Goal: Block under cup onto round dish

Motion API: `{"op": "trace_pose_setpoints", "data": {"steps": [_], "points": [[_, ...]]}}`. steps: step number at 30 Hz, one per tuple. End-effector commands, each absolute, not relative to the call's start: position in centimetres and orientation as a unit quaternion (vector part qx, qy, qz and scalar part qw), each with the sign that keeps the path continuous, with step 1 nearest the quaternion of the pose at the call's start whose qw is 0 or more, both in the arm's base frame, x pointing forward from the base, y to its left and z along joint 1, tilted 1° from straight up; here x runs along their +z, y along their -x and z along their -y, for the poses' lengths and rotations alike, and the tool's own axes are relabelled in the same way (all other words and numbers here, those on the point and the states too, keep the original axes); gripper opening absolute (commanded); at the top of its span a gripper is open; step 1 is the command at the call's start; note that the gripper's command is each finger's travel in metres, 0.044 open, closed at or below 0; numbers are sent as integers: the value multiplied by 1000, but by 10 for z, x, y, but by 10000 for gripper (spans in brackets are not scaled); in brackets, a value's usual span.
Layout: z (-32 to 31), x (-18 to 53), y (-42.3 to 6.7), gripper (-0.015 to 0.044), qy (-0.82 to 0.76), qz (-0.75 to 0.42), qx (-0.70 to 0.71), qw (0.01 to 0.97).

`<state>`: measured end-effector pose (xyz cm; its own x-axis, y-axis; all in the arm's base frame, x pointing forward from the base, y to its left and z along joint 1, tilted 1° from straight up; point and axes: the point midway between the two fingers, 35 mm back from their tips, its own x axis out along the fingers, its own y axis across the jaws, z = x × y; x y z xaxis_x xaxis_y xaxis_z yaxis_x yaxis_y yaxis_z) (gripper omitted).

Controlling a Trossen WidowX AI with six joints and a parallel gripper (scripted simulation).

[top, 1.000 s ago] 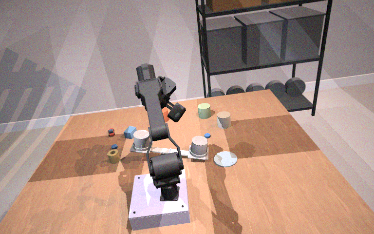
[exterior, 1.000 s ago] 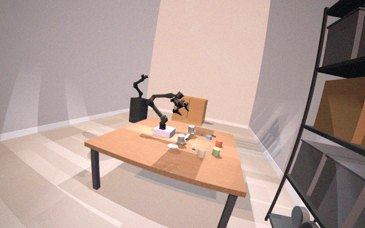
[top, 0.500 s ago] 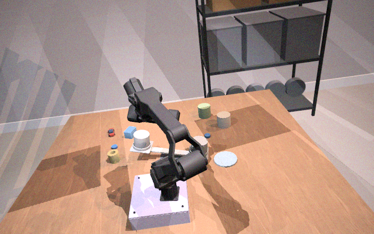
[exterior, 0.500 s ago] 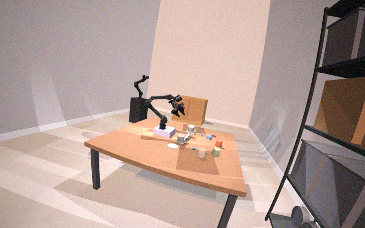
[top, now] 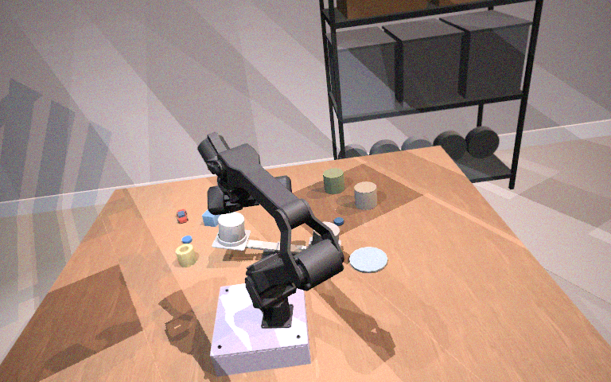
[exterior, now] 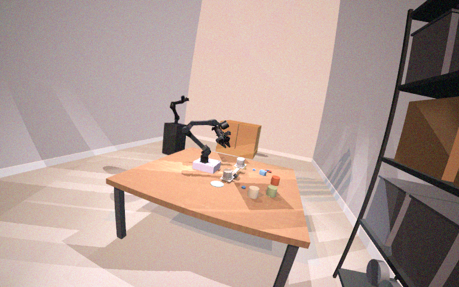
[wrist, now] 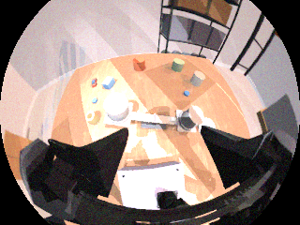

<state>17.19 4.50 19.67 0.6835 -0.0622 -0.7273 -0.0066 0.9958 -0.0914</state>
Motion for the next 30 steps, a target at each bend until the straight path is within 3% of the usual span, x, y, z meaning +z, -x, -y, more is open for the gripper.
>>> {"op": "trace_pose_setpoints", "data": {"steps": [1,30], "points": [[-43,194,-179,440,96,-420,-6,902],[9,157,-248,440,421,-564,210,678]]}}
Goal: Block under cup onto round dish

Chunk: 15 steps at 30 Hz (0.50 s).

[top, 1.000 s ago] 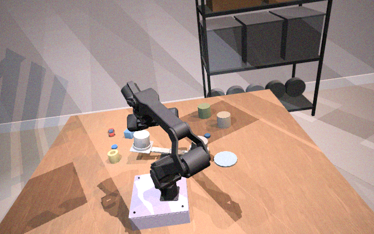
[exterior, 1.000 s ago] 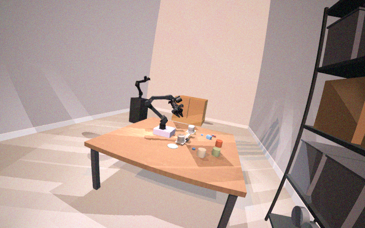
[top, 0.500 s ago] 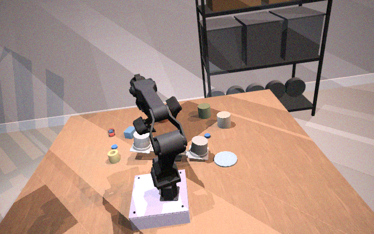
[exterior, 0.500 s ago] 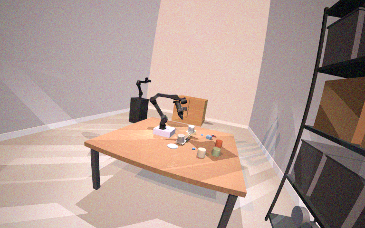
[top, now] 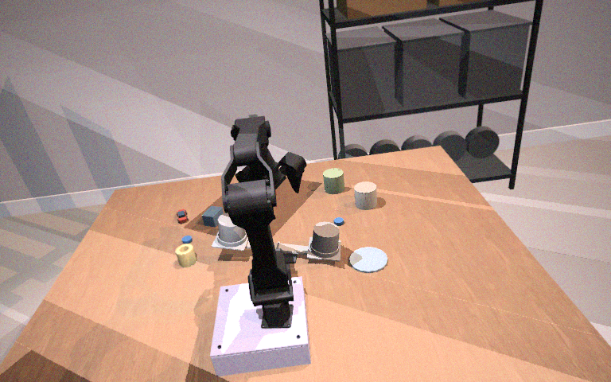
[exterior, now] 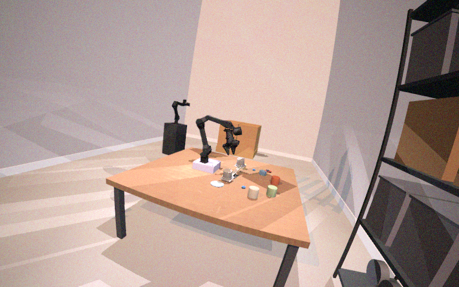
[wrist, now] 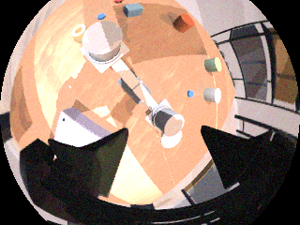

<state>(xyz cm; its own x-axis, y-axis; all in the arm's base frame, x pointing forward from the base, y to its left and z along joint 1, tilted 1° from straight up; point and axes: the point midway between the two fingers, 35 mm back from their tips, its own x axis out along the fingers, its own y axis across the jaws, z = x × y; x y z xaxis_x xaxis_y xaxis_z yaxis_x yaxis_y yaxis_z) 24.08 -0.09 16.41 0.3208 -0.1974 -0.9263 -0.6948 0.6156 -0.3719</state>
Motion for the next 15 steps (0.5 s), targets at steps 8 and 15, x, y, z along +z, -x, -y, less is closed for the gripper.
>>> {"op": "trace_pose_setpoints", "data": {"steps": [8,15], "points": [[39,138,-265,440,465,-568,312,603],[70,117,-277,440,489,-546,407,546]]}}
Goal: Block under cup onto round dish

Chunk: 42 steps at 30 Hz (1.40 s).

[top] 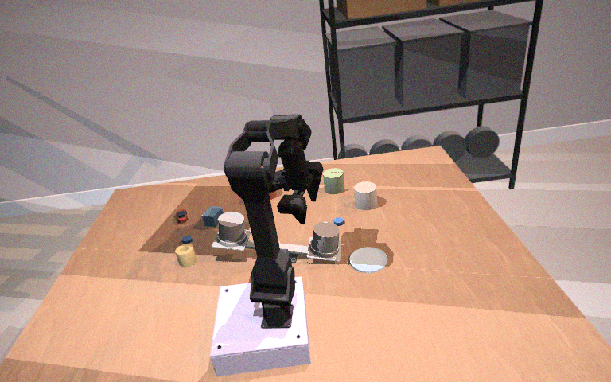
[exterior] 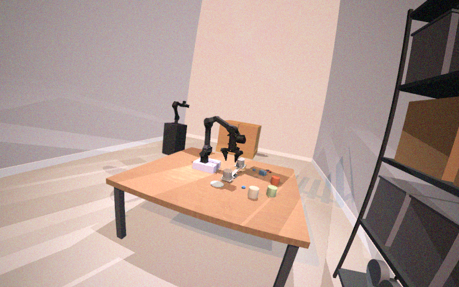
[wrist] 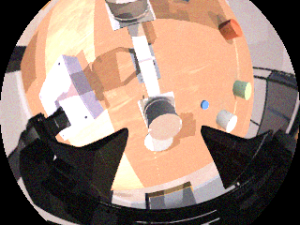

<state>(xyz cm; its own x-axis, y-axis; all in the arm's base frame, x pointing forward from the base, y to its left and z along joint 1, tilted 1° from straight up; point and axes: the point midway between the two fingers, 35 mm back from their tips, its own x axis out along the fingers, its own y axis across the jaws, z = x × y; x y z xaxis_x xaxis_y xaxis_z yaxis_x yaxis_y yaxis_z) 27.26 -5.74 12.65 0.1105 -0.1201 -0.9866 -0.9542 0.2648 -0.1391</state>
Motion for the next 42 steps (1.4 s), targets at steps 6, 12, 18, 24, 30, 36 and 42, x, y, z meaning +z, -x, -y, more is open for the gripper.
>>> {"op": "trace_pose_setpoints", "data": {"steps": [6,12,18,24,30,36,42], "points": [[97,99,-281,440,500,-513,476,510],[97,98,-281,440,500,-512,478,509],[98,83,-282,440,500,-512,478,509],[98,77,-282,440,500,-512,478,509],[99,68,-283,440,500,-512,478,509],[99,58,-284,440,500,-512,478,509],[99,48,-284,440,500,-512,479,509]]}}
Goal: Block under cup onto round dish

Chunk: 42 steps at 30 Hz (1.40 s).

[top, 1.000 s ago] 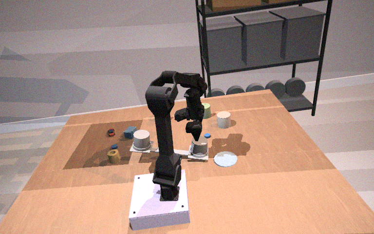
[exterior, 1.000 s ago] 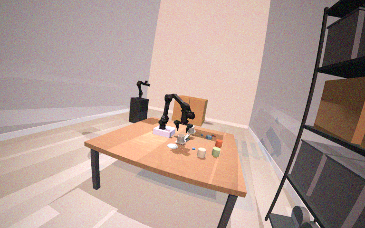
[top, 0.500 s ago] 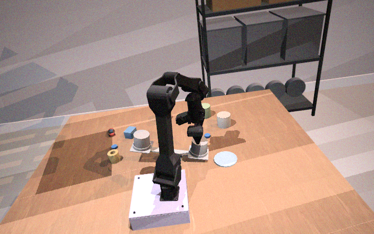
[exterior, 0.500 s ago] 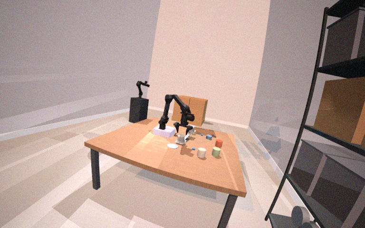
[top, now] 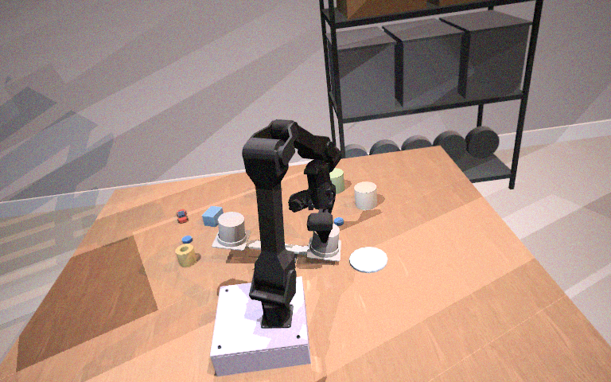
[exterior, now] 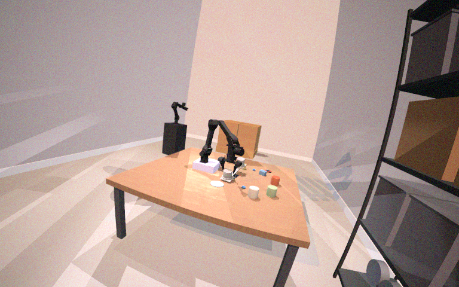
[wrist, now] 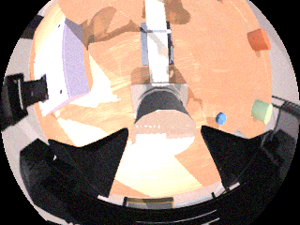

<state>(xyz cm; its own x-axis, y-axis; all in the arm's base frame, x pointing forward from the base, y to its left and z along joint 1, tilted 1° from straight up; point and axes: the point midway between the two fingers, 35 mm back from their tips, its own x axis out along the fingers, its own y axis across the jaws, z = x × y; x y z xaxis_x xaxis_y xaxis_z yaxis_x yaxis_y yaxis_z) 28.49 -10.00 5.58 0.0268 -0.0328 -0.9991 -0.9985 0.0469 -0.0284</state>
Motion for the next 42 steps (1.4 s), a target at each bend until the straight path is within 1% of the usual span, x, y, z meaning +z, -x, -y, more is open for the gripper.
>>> {"op": "trace_pose_setpoints", "data": {"steps": [1,18,21,30,41,42], "points": [[99,46,-283,440,500,-512,479,509],[99,22,-282,440,500,-512,478,509],[99,22,-282,361,500,-512,478,509],[99,22,-282,301,500,-512,478,509],[100,31,-284,12,500,-512,478,509],[100,32,-284,0,500,-512,478,509]]}}
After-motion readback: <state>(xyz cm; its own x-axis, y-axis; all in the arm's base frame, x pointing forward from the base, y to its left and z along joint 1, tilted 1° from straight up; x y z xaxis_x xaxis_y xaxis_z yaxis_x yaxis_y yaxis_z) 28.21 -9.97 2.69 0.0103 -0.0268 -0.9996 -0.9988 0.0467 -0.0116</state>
